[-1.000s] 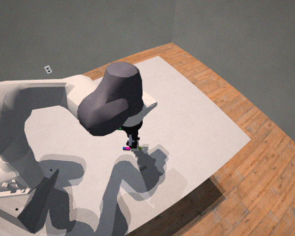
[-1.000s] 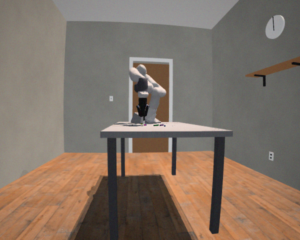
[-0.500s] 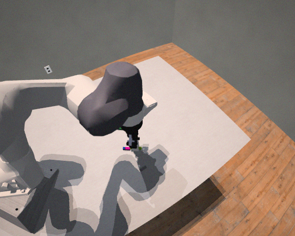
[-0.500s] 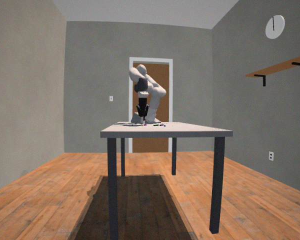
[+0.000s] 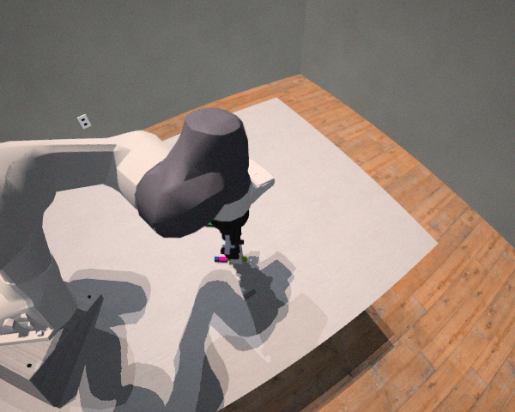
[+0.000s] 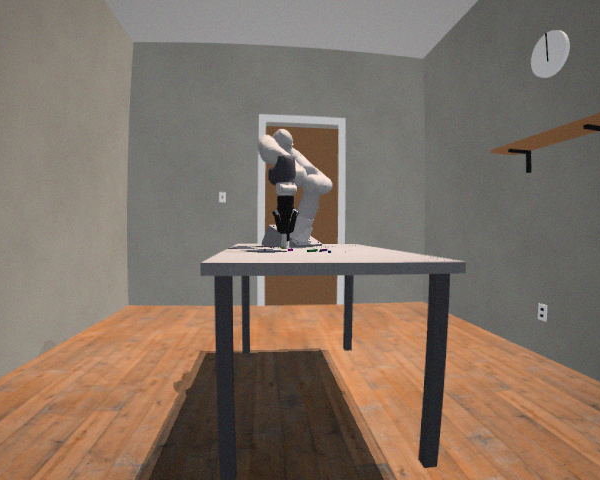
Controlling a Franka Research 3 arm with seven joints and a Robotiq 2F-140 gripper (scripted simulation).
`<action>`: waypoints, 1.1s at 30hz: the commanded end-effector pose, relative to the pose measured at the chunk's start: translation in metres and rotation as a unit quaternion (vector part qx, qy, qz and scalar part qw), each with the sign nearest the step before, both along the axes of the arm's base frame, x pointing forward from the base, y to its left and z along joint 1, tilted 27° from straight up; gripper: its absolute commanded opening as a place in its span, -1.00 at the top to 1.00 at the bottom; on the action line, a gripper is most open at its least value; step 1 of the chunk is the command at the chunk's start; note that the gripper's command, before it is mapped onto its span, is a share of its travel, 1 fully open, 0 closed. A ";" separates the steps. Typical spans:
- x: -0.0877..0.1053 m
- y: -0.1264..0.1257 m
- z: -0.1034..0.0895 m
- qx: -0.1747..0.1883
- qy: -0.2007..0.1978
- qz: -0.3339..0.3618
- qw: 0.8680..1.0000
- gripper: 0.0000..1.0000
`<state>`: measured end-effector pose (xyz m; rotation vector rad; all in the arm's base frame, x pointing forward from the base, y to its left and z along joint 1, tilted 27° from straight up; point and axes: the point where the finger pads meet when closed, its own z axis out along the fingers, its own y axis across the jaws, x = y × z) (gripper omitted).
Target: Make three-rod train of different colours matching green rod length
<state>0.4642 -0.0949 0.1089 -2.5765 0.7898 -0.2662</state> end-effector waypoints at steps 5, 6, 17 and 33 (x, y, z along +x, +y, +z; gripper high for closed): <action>0.000 -0.001 -0.001 0.000 0.001 -0.003 1.000 0.94; 0.000 -0.001 -0.001 0.000 0.001 -0.003 1.000 0.94; 0.000 -0.001 -0.001 0.000 0.001 -0.003 1.000 0.94; 0.002 0.001 -0.006 0.000 0.001 -0.003 1.000 0.94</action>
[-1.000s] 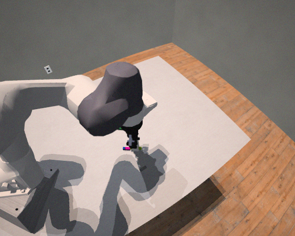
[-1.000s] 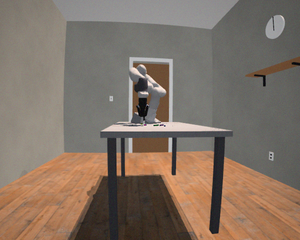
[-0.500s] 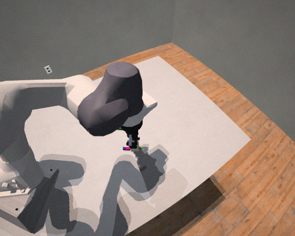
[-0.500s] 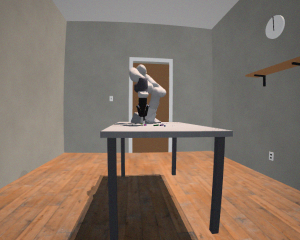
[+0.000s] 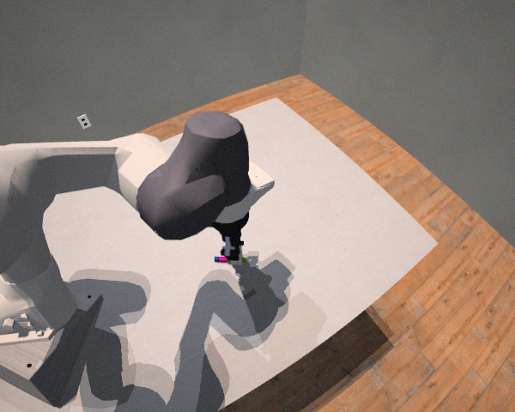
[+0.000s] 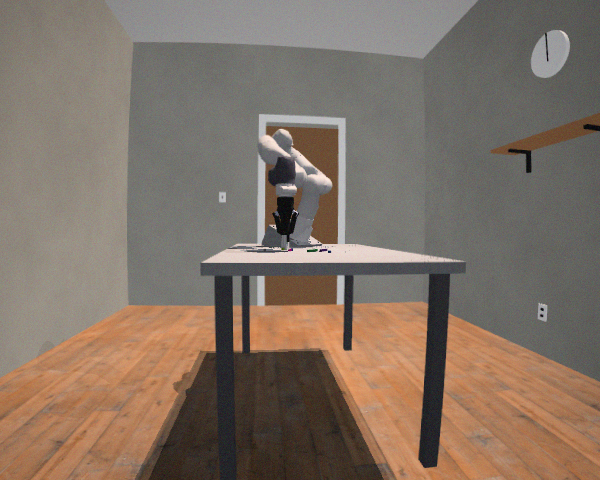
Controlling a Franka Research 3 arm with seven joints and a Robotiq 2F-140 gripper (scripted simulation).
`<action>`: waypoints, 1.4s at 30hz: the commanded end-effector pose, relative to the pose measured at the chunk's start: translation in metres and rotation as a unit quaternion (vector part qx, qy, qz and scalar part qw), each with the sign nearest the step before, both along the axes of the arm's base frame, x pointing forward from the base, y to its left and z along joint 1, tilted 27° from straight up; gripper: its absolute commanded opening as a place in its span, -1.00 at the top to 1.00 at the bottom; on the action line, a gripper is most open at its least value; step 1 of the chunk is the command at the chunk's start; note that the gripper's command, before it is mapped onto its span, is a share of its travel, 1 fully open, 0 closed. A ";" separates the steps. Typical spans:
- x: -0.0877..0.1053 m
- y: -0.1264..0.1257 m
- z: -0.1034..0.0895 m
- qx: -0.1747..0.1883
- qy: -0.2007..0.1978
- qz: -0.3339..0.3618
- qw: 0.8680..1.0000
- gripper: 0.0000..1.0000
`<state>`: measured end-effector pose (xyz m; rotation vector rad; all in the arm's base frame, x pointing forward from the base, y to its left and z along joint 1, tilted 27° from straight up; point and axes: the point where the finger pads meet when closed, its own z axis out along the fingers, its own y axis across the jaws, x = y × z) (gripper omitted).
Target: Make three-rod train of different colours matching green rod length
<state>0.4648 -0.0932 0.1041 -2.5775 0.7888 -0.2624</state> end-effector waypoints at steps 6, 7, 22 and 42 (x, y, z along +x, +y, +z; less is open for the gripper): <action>0.003 0.001 -0.005 0.000 -0.001 -0.004 1.000 0.94; 0.003 0.001 -0.006 0.000 -0.001 -0.004 1.000 0.94; 0.003 0.002 -0.007 0.000 -0.001 -0.004 1.000 0.94; 0.003 0.002 -0.007 0.000 -0.001 -0.004 1.000 0.94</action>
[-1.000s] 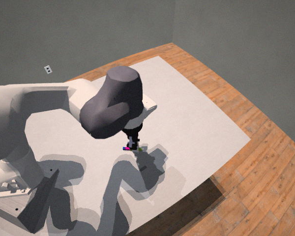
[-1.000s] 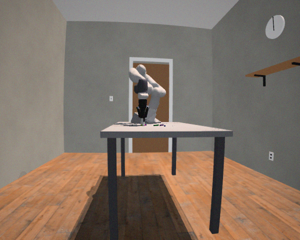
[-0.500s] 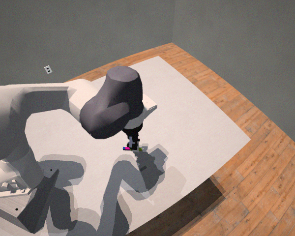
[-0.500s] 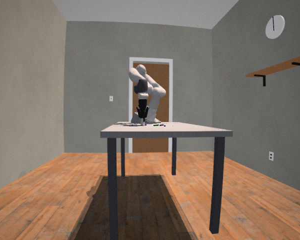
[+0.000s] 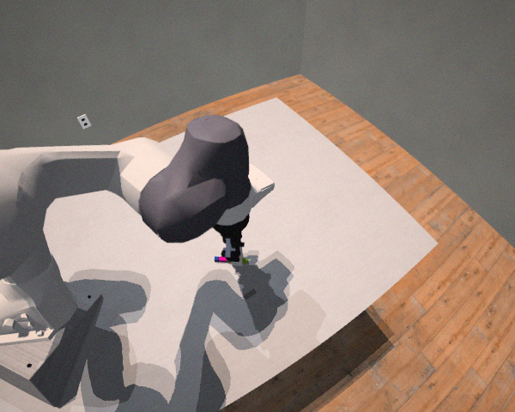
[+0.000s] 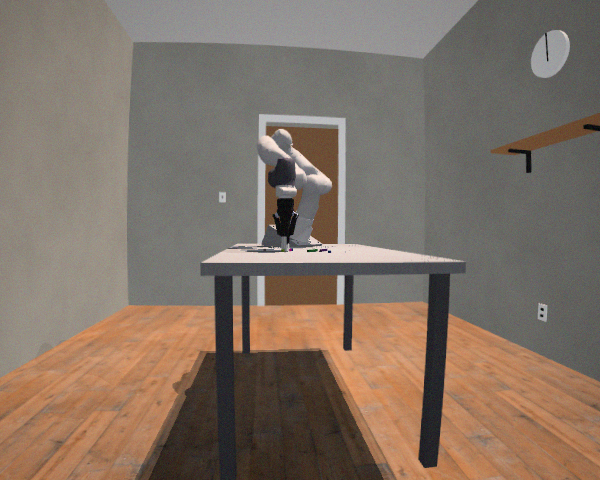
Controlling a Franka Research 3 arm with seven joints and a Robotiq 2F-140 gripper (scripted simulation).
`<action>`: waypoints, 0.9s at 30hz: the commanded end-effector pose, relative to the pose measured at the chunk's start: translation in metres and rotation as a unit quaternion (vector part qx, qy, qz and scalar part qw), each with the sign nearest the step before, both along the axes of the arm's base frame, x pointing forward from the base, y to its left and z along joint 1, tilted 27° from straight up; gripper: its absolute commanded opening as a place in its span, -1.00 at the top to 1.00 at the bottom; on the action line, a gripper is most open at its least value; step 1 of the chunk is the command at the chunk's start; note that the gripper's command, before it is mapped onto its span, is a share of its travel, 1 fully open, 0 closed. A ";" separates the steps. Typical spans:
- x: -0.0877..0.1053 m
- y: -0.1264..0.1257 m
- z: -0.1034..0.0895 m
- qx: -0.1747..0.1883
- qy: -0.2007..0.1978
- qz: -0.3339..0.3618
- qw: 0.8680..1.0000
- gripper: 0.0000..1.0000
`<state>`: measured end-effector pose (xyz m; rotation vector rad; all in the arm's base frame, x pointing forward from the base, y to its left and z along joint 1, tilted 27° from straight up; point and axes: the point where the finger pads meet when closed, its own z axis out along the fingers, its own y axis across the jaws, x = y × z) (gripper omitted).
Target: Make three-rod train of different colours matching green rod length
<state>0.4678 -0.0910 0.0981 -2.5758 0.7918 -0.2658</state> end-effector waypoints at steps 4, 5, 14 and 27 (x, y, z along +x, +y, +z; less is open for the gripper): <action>0.000 -0.001 -0.001 0.000 0.000 -0.002 1.000 0.94; 0.000 -0.001 -0.001 0.000 0.000 -0.002 1.000 0.94; 0.000 -0.001 -0.001 0.000 0.000 -0.002 1.000 0.80; 0.000 -0.001 -0.001 0.000 0.000 -0.002 1.000 0.71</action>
